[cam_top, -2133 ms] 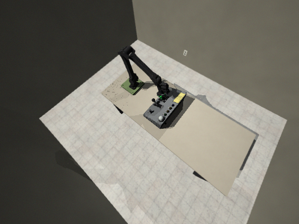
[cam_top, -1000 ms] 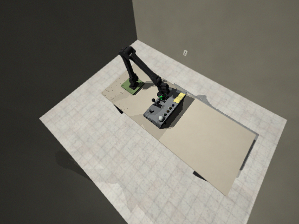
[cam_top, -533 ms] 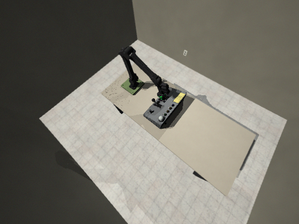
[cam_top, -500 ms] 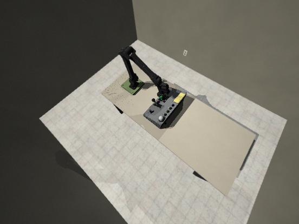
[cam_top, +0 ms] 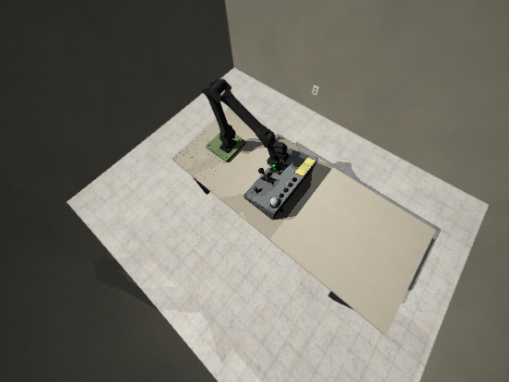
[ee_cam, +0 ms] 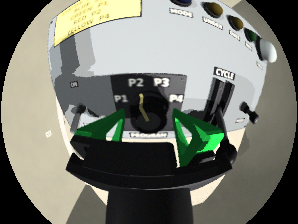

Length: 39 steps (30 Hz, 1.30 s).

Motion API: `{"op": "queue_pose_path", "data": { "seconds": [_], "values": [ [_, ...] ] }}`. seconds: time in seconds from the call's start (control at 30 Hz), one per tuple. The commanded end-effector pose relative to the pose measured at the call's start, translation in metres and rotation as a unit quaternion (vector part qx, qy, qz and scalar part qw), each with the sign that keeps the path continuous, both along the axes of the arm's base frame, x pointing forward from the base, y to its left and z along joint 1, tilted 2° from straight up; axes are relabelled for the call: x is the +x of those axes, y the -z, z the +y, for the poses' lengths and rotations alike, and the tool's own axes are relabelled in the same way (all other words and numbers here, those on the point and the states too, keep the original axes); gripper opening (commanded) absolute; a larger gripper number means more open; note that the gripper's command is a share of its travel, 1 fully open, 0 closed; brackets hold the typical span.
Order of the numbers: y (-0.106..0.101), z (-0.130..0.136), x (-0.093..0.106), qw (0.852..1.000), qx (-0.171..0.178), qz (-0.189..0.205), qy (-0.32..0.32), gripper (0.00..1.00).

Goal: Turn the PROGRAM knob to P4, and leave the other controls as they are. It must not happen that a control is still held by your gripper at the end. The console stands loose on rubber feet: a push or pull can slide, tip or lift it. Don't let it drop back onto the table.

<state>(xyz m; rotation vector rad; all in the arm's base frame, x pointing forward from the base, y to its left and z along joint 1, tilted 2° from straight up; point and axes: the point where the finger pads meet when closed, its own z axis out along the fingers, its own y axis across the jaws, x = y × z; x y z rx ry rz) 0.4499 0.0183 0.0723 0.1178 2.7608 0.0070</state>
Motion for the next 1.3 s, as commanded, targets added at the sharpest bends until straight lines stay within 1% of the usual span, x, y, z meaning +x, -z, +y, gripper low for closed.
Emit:
{"op": "queue_pose_path", "data": {
  "seconds": [0.0, 1.1, 1.13, 1.27],
  "values": [
    [-0.0023, -0.0059, 0.0091, 1.0, -0.001, -0.008, 0.001, 0.7],
    [-0.0023, -0.0057, 0.0091, 1.0, -0.001, -0.008, 0.001, 0.7],
    [-0.0023, -0.0057, 0.0091, 1.0, -0.001, -0.008, 0.001, 0.0],
    [-0.0027, -0.0059, 0.0092, 1.0, -0.001, -0.007, 0.002, 0.0]
  ]
}}
